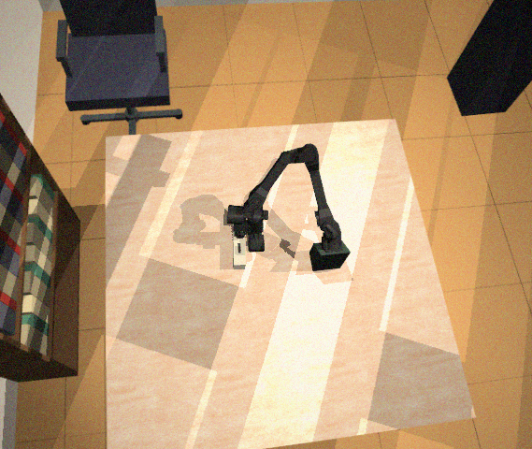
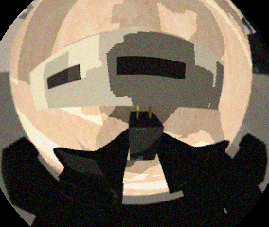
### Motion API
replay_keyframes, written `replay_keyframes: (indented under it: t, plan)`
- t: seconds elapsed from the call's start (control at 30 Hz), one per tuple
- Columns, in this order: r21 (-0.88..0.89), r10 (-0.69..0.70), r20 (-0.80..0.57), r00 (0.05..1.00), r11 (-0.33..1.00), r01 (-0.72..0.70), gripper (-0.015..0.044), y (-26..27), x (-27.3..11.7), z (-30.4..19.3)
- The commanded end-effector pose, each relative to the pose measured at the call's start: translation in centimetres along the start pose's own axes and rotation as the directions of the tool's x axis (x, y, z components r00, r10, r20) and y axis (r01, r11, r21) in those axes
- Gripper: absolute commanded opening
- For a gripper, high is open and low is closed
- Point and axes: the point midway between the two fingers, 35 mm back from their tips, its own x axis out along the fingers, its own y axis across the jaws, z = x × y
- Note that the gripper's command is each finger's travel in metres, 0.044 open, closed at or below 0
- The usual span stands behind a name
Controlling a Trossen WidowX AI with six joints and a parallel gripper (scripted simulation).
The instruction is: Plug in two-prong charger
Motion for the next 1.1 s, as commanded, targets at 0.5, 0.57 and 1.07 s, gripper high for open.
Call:
replay_keyframes:
  t: [0.5, 0.57, 1.07]
  plan:
    - [0.002, -0.004, 0.001, 1.000, 1.000, 0.004, 0.0000, -0.03, -0.07, 0.27]
    - [0.002, -0.004, 0.001, 1.000, 1.000, 0.004, 0.0000, -0.02, -0.06, 0.27]
    - [0.003, -0.004, 0.001, 1.000, 1.000, 0.004, 0.0000, -0.02, -0.10, 0.66]
